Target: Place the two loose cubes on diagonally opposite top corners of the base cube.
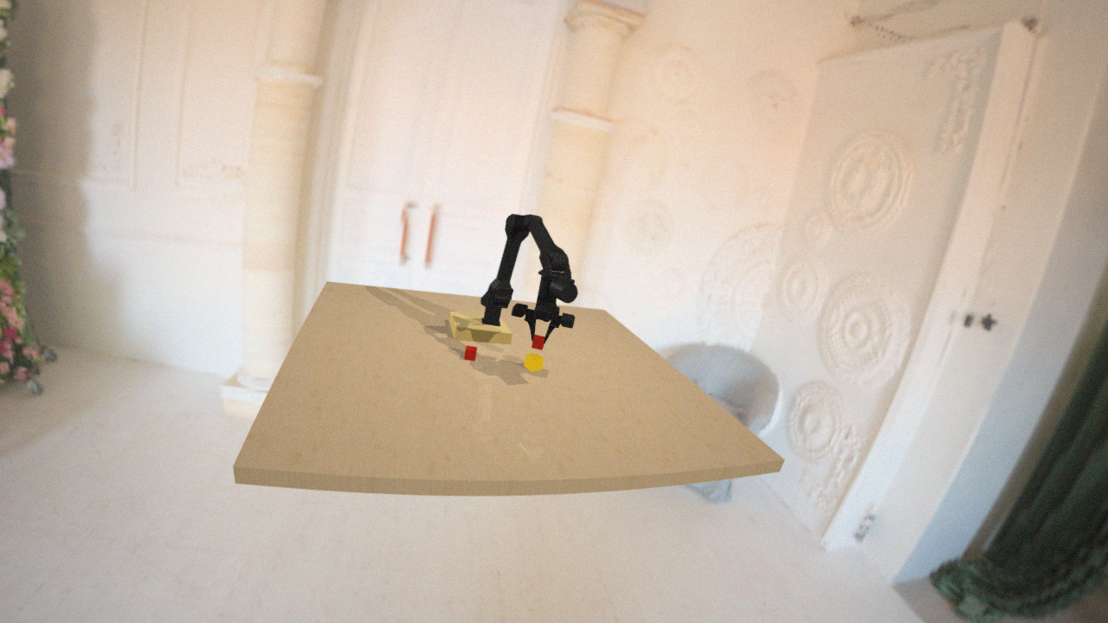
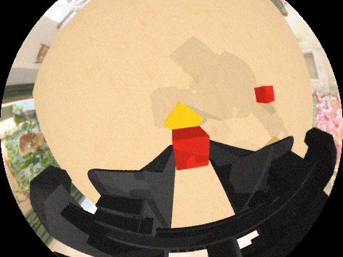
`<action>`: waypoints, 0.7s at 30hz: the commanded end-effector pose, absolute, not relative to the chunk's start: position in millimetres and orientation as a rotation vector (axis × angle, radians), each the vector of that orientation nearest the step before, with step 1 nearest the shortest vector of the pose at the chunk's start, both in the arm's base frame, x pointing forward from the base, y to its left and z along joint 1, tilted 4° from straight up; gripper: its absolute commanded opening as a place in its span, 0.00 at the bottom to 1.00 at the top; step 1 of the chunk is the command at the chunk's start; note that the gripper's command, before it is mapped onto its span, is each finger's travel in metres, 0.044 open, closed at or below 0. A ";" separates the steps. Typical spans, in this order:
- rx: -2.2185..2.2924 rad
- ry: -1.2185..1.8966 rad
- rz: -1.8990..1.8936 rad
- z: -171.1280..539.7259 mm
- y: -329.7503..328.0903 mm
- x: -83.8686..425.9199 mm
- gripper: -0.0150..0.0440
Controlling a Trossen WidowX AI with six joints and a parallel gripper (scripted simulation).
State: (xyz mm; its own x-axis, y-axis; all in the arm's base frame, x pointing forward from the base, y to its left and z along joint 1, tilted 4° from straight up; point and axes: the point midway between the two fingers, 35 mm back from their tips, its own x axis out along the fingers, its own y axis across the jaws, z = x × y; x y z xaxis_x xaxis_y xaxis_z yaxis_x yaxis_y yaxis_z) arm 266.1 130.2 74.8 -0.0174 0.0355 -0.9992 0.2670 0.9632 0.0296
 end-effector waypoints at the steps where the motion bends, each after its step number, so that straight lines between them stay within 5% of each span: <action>1: 0.234 1.595 -0.185 64.3 130.4 263.5 0.43; 21: 0.234 1.595 -0.186 53.2 130.9 263.1 0.43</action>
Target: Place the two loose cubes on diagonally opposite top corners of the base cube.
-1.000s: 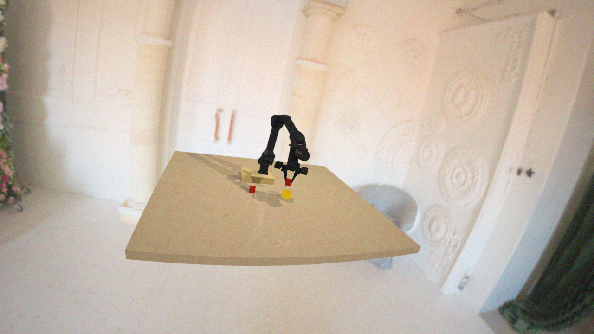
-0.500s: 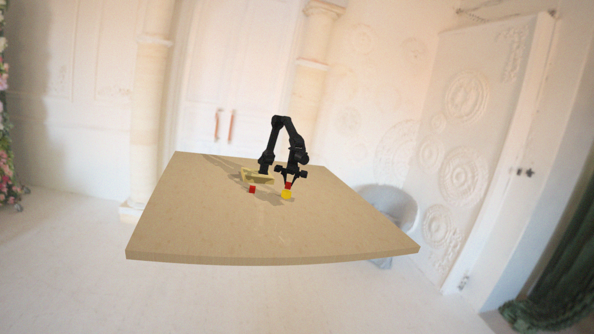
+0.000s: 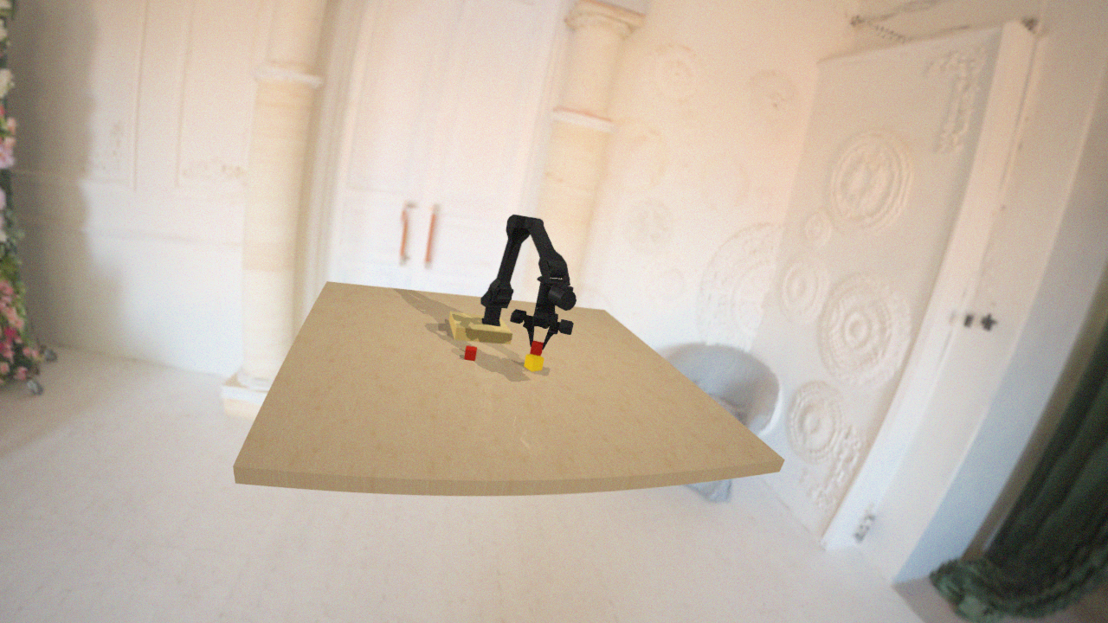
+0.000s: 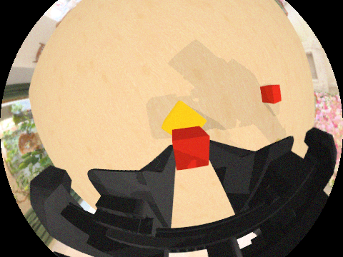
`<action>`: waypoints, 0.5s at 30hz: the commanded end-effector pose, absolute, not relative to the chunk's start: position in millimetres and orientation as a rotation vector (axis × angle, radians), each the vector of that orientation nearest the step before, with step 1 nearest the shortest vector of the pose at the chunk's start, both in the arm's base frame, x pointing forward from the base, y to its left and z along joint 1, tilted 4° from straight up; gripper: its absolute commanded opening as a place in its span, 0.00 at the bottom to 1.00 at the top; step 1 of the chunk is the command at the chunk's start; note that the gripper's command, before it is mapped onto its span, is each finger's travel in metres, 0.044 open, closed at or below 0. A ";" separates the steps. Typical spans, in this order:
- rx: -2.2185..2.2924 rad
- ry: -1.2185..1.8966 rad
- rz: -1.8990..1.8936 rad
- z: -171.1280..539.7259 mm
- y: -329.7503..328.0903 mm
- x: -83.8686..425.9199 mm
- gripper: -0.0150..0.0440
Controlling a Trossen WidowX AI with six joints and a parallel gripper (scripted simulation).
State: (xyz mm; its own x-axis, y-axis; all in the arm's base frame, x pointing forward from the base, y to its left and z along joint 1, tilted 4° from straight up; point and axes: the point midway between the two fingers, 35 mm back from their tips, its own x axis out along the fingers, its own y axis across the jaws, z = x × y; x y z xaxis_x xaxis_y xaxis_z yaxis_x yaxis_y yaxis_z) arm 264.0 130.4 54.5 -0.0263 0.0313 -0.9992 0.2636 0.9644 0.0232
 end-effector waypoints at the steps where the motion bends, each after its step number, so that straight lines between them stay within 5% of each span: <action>1: 0.234 1.595 -0.186 53.2 130.9 263.1 0.43; 12: 0.234 1.595 -0.186 53.2 130.9 263.1 0.43; 15: 0.234 1.595 -0.186 53.2 130.9 263.1 0.57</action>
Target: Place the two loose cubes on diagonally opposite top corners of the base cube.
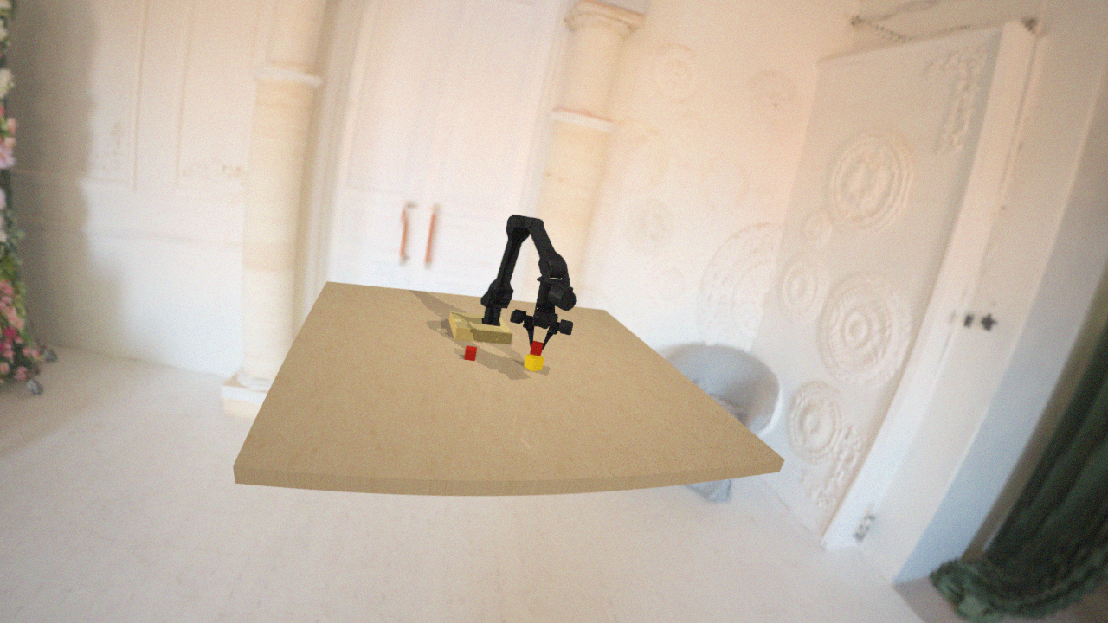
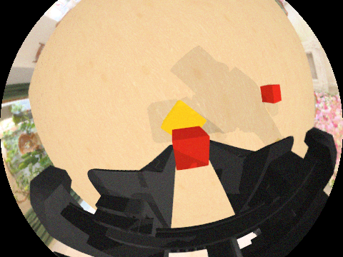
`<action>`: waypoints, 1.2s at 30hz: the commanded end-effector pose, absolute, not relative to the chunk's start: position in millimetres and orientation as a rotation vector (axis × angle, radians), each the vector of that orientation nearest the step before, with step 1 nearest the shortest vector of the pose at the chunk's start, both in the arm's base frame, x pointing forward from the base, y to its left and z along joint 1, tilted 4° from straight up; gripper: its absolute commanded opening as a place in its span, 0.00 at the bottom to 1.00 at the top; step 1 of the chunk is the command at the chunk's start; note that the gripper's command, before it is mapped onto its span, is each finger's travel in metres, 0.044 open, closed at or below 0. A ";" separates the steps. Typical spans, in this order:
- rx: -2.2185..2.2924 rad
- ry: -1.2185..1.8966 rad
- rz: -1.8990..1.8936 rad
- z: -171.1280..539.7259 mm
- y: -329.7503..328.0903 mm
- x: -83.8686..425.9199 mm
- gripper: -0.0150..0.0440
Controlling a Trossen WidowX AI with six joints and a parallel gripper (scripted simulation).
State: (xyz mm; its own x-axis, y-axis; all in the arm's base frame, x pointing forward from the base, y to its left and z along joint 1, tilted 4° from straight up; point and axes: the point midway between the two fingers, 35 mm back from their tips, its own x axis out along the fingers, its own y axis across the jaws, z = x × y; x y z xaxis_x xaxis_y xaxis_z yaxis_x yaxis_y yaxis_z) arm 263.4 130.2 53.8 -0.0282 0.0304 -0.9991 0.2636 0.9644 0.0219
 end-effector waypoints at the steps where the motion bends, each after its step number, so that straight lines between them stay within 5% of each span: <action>1: 0.234 1.595 -0.186 53.2 130.9 263.1 0.60; 25: 0.231 1.593 -0.189 84.1 129.2 264.4 0.60; 28: 0.188 1.597 -0.148 82.2 122.6 266.3 0.70; 36: -0.058 1.595 0.100 88.1 86.8 277.3 0.70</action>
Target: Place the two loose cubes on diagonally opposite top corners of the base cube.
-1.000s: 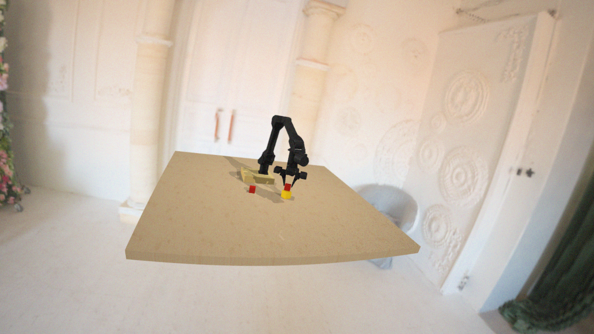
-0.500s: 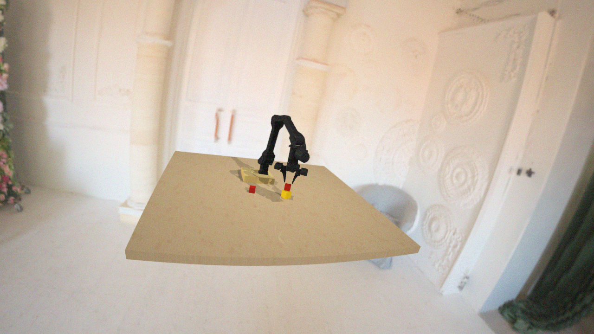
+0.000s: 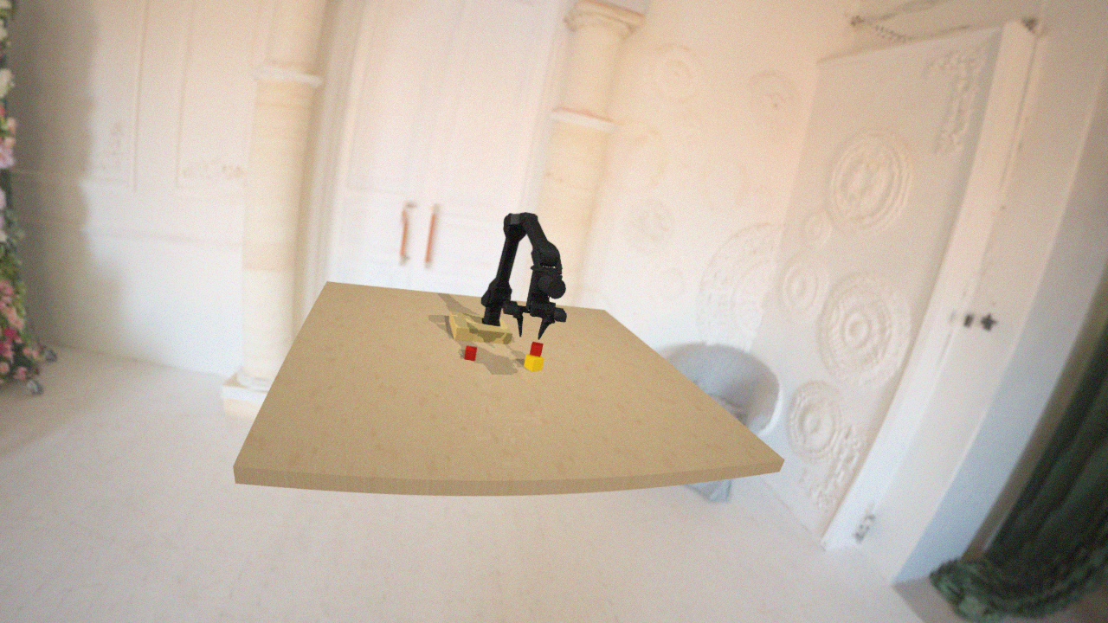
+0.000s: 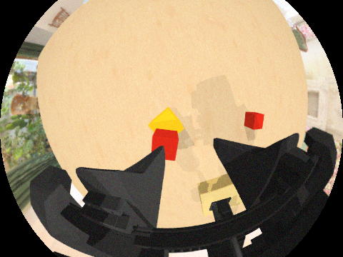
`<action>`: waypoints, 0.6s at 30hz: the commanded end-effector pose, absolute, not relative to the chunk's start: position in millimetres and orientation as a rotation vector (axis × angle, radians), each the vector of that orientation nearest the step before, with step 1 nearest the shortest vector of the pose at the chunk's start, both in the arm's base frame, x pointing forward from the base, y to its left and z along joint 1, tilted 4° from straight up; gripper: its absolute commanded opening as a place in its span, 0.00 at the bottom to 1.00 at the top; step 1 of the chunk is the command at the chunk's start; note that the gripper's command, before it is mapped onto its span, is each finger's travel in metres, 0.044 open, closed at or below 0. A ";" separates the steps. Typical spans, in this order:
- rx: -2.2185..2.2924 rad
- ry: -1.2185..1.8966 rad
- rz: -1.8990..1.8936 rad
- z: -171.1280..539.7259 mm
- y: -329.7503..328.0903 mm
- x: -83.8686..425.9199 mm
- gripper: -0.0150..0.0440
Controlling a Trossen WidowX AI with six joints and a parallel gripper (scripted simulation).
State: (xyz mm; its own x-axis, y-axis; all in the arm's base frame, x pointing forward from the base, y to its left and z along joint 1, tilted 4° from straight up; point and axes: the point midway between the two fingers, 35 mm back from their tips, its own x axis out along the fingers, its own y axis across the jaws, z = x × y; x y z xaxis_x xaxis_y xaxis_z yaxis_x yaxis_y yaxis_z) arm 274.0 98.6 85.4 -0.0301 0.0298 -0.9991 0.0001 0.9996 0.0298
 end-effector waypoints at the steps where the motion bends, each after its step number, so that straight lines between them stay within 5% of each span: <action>1: -0.089 1.593 0.131 88.8 82.3 278.3 0.70; 18: -0.609 1.494 0.652 101.2 4.4 284.1 0.70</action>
State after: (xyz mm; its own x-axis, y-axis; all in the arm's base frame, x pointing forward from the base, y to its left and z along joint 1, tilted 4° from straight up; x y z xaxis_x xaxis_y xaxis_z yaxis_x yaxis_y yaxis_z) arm 284.2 17.0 98.1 -0.0286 0.0245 -0.9993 -0.6442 0.7640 0.0372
